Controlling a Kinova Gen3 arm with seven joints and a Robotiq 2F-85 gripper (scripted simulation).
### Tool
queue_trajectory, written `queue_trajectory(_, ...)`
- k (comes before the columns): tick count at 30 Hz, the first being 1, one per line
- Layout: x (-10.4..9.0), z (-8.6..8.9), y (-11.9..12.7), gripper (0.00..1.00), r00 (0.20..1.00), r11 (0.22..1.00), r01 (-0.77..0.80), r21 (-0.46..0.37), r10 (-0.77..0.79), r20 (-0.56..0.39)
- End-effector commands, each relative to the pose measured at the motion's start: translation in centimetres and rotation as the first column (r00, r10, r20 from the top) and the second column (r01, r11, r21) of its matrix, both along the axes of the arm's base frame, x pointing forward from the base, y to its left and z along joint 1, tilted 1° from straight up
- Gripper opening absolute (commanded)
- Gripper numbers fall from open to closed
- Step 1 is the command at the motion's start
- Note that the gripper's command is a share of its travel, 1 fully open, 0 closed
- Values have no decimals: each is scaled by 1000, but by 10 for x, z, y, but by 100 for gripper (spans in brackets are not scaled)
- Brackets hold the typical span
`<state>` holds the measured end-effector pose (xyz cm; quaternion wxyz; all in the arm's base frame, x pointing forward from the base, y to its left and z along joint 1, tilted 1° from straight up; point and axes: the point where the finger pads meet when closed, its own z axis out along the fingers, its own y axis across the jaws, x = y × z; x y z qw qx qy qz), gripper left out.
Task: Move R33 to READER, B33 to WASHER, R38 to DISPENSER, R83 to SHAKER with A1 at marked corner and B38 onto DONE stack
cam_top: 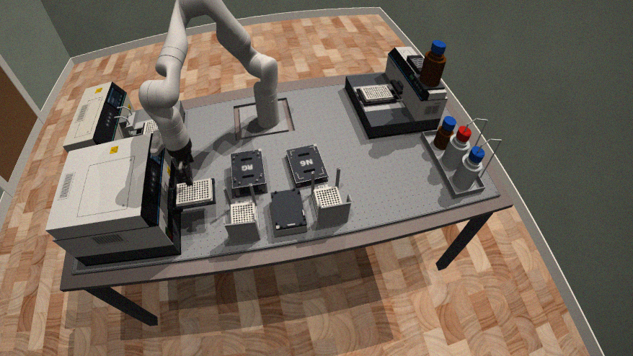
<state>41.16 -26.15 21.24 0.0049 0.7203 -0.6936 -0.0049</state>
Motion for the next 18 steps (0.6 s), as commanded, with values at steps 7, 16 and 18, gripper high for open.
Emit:
queue_trajectory(7, -8, 3, 28, 100, 1000, 1000, 0, 3, 0, 9)
queue_trajectory(16, -20, 3, 53, 100, 1000, 1000, -1, 3, 1, 9)
queue_trajectory(18, -23, 3, 59, 100, 1000, 1000, -1, 3, 1, 9)
